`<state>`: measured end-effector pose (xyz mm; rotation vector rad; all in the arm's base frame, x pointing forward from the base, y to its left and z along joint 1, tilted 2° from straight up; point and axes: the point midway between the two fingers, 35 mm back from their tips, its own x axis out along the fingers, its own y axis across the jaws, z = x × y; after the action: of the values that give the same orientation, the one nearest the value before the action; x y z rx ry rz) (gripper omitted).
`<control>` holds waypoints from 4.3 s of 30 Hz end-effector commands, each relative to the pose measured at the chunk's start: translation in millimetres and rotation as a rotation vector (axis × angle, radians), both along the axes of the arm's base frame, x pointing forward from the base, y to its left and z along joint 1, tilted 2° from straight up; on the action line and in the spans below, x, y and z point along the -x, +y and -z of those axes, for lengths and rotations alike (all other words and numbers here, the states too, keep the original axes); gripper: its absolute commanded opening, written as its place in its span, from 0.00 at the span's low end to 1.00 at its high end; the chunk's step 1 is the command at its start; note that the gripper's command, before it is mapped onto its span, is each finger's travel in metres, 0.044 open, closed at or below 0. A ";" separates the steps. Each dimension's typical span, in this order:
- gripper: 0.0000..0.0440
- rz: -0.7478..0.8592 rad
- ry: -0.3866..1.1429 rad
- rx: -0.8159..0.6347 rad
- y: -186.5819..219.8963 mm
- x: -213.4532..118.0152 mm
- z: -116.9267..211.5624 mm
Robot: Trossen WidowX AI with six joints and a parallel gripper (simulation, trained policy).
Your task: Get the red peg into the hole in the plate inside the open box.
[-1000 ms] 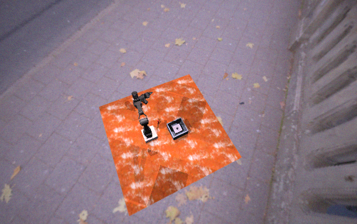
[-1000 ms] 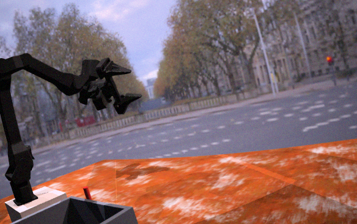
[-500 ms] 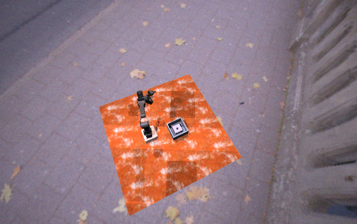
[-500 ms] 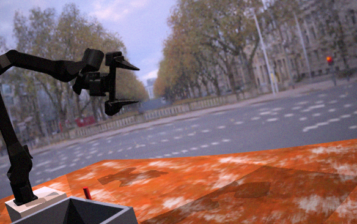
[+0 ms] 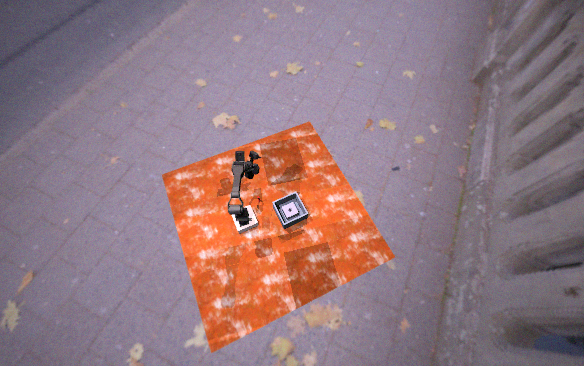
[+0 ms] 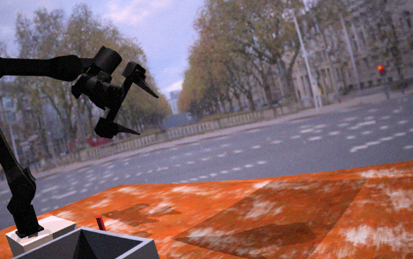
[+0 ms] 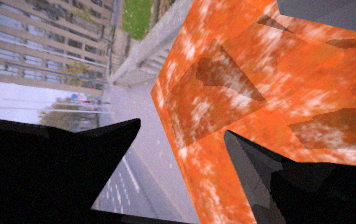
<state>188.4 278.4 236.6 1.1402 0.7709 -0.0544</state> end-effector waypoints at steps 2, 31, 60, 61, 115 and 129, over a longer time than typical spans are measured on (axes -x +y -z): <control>1.00 -0.038 0.068 0.112 -21.6 -3.2 10.7; 1.00 -0.188 0.779 0.546 -131.5 31.6 124.4; 0.92 -0.196 0.859 0.588 -138.2 28.7 233.1; 0.87 -0.197 0.863 0.591 -138.8 29.4 236.4; 0.00 0.106 0.732 0.646 -195.6 -66.5 126.0; 0.00 0.191 0.718 0.626 -249.0 -113.4 128.2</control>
<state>294.8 38.4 111.1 0.5707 1.1668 -0.8374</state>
